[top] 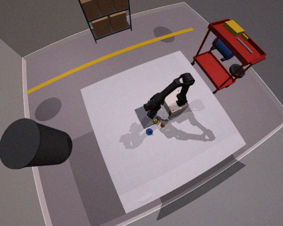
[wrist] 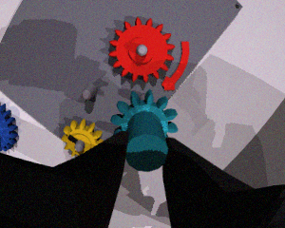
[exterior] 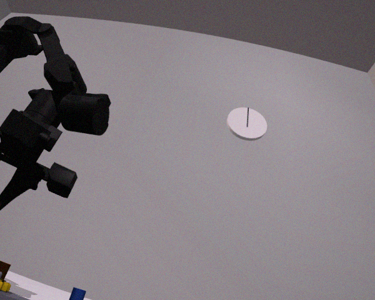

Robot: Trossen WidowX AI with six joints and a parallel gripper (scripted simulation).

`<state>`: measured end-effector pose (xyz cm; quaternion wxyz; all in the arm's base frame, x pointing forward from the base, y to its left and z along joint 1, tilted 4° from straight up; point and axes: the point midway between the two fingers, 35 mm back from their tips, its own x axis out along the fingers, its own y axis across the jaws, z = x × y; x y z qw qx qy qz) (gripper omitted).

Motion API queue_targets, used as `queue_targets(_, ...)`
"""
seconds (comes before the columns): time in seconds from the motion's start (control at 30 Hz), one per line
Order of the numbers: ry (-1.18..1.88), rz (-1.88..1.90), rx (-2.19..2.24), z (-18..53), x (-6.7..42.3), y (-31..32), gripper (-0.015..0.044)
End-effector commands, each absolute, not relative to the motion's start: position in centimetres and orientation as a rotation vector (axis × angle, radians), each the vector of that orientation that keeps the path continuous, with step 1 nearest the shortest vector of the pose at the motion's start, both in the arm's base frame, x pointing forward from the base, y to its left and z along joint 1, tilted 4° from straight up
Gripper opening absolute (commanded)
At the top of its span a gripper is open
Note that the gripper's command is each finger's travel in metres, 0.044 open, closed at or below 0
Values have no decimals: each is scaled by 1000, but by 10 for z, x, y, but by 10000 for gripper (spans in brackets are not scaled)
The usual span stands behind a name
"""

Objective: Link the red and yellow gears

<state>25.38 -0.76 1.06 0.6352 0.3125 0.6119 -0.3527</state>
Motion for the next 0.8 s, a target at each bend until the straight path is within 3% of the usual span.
queue_targets(0.0,1417,-763,664,6,253,-8,0)
queue_targets(0.37,1446,-685,584,-10,253,-10,0)
queue_targets(0.77,1364,-887,790,-28,253,-11,0)
